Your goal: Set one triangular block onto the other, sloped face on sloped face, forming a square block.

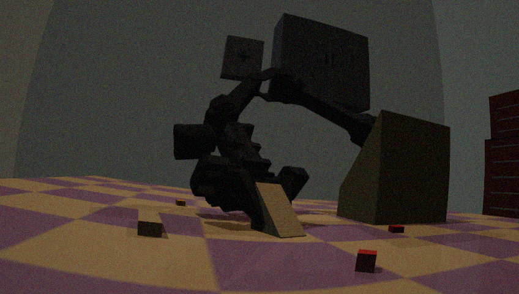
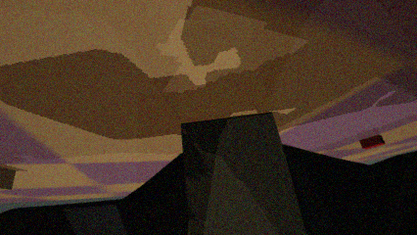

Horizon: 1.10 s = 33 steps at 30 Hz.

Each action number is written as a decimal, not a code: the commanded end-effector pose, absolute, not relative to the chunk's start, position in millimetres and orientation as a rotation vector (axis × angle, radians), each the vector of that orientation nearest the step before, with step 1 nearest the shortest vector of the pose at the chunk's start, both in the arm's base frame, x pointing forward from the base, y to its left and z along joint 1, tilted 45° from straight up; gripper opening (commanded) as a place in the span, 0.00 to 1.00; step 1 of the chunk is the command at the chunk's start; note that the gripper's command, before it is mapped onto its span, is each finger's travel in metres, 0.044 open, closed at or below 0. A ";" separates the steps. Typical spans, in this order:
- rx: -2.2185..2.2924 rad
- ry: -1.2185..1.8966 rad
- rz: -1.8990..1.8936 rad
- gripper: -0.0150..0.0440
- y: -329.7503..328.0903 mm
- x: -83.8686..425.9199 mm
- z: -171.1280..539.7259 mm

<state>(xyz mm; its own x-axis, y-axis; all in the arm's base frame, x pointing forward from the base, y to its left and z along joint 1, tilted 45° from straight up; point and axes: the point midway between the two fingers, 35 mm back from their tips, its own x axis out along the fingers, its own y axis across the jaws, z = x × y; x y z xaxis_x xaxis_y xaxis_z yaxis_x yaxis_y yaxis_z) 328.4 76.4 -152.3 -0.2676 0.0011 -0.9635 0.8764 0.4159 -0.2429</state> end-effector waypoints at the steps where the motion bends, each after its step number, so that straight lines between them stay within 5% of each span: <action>1: 0.795 1.614 -1.038 0.53 77.0 328.5 -152.5; 8: 0.789 1.614 -1.036 0.25 78.5 328.0 -150.2; 33: 0.429 1.113 -1.132 0.25 119.0 310.7 -149.4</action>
<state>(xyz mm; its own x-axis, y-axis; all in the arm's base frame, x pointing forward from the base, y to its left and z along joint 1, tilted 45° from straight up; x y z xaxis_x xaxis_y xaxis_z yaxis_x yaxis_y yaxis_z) 312.4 113.3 -149.3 -0.0402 -0.4417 -0.8962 0.8746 0.4182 -0.2454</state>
